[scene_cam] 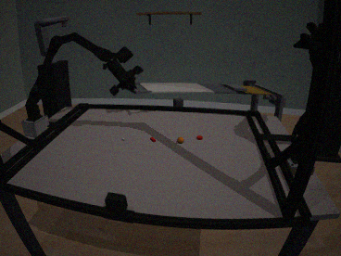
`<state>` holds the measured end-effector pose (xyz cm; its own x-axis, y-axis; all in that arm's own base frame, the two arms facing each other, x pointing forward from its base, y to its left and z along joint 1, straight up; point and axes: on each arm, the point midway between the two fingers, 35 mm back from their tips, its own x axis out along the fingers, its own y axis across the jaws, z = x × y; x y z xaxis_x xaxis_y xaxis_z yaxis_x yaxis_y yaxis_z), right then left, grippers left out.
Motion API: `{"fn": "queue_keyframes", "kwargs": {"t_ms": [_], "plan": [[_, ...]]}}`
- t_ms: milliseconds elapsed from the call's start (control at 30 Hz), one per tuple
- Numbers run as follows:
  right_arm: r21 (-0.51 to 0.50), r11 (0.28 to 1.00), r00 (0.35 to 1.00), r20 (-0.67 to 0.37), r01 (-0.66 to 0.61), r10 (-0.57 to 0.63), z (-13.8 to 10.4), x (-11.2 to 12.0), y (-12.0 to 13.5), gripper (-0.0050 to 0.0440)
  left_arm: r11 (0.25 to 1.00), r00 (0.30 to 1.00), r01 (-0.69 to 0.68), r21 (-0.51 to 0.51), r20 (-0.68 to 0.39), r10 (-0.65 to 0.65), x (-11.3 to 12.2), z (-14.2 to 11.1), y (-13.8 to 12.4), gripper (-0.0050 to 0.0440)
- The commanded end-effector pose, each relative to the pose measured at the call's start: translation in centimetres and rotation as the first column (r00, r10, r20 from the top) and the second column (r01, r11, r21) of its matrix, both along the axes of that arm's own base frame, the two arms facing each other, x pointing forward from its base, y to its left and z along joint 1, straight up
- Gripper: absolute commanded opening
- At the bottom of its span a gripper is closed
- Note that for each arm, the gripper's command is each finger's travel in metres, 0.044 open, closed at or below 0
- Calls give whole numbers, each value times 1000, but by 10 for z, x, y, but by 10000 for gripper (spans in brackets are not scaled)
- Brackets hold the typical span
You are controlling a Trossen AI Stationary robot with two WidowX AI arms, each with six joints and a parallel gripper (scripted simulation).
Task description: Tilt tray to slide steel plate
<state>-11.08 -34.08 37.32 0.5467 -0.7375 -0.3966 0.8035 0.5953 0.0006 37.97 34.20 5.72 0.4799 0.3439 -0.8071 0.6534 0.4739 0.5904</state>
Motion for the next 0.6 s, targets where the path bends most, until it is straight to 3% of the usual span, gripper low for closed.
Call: {"fn": "queue_keyframes", "kwargs": {"t_ms": [0, 567], "plan": [[-2, 1000, 1000, 0, -2, 2, 0, 0, 0, 440, 1000, 1000, -3, 25, 29, 2, 2, 22, 2, 0], [-2, 1000, 1000, 0, -2, 2, 0, 0, 0, 440, 999, 999, -3, 32, 40, 2, 3, 34, 3, 0]]}}
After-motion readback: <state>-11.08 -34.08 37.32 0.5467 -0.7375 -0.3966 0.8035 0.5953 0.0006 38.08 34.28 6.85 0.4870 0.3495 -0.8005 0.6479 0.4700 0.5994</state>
